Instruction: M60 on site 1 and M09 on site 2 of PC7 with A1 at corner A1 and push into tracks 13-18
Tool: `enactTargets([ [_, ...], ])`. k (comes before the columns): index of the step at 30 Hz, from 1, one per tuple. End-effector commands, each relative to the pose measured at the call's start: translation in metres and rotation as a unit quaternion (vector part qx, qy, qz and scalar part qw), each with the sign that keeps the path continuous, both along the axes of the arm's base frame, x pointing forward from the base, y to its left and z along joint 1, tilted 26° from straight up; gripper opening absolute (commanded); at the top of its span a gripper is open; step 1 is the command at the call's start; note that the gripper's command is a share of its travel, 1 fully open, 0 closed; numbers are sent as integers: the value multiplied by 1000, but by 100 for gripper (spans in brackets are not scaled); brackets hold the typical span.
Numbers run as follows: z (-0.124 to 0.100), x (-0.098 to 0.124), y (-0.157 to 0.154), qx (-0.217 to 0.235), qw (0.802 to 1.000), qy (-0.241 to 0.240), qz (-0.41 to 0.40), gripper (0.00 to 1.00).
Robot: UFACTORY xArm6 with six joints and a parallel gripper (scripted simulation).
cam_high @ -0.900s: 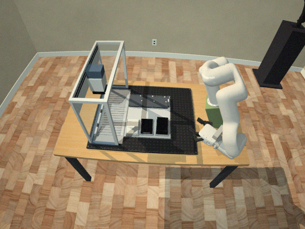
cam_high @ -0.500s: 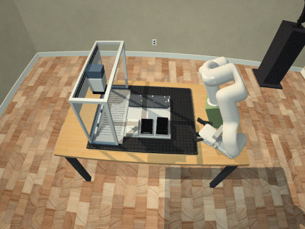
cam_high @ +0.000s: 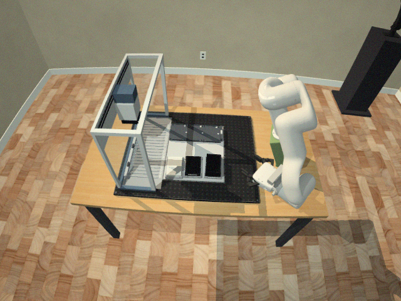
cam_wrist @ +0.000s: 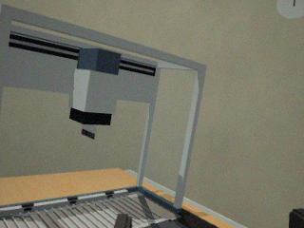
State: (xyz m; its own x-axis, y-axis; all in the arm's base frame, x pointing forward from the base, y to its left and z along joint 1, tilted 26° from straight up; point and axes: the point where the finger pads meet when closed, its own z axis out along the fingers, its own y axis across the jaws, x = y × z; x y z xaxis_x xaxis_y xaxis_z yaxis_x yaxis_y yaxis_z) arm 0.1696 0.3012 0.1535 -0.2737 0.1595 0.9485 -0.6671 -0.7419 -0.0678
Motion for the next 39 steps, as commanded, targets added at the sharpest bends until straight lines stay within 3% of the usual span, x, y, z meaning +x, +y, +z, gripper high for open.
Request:
enactTargets([
  [1,-5,16,-7,-16,998,58,-26,100],
  [10,-17,42,-23,-43,984,163,-65,100],
  [22,-35,76,-49,-84,929,346,-106,100],
  [24,-35,76,-49,-84,929,346,-106,100],
  [39,-58,110,-83,-125,813,561,-94,100],
])
